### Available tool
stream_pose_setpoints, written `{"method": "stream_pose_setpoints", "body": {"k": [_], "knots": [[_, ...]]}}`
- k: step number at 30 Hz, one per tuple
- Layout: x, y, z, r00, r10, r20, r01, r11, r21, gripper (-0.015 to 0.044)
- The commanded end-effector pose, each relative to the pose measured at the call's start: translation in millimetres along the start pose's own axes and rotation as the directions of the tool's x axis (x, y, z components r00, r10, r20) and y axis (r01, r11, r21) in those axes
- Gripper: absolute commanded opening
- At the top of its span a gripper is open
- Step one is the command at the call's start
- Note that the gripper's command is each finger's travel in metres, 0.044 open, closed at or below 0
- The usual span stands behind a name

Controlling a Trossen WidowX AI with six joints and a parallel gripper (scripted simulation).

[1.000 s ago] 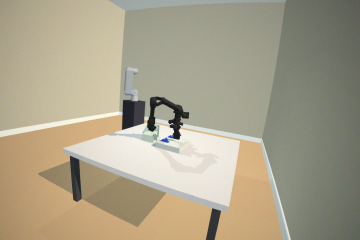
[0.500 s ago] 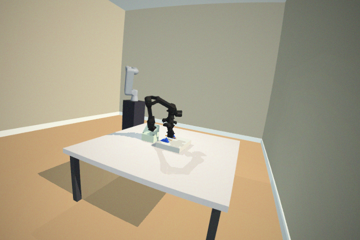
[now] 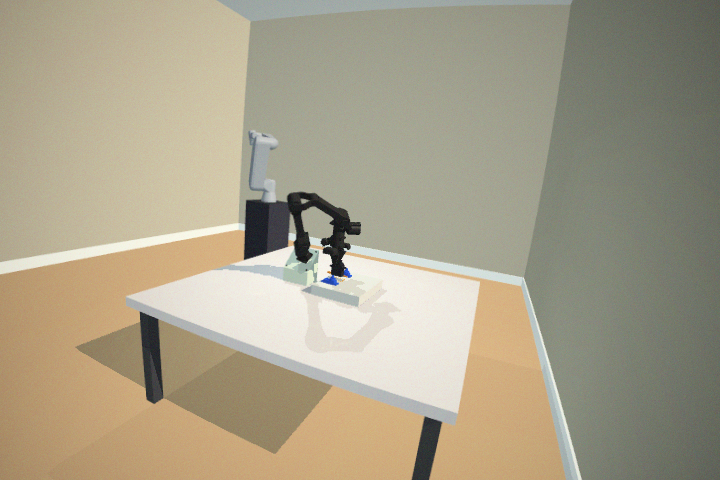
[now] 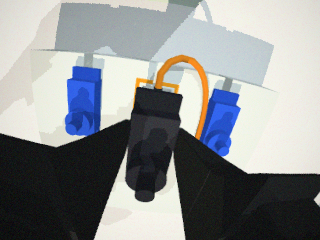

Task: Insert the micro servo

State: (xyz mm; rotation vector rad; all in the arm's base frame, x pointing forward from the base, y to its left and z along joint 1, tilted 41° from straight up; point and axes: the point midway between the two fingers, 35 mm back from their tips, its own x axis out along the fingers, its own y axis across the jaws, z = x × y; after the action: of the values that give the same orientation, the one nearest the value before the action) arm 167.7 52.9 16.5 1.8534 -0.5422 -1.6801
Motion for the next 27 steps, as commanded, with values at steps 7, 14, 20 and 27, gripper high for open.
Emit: {"method": "stream_pose_setpoints", "body": {"k": [7,14,20,27], "knots": [[10.0,-0.1,-1.3,1.0,0.001,-0.006,-0.001,1.0,-0.005,0.0],[10.0,-0.1,-1.3,1.0,0.001,-0.006,-0.001,1.0,-0.005,0.0],[10.0,0.6,-2.6,1.0,0.001,-0.006,-0.001,1.0,-0.005,0.0],[11.4,0.6,-2.6,1.0,0.001,-0.006,-0.001,1.0,-0.005,0.0]]}}
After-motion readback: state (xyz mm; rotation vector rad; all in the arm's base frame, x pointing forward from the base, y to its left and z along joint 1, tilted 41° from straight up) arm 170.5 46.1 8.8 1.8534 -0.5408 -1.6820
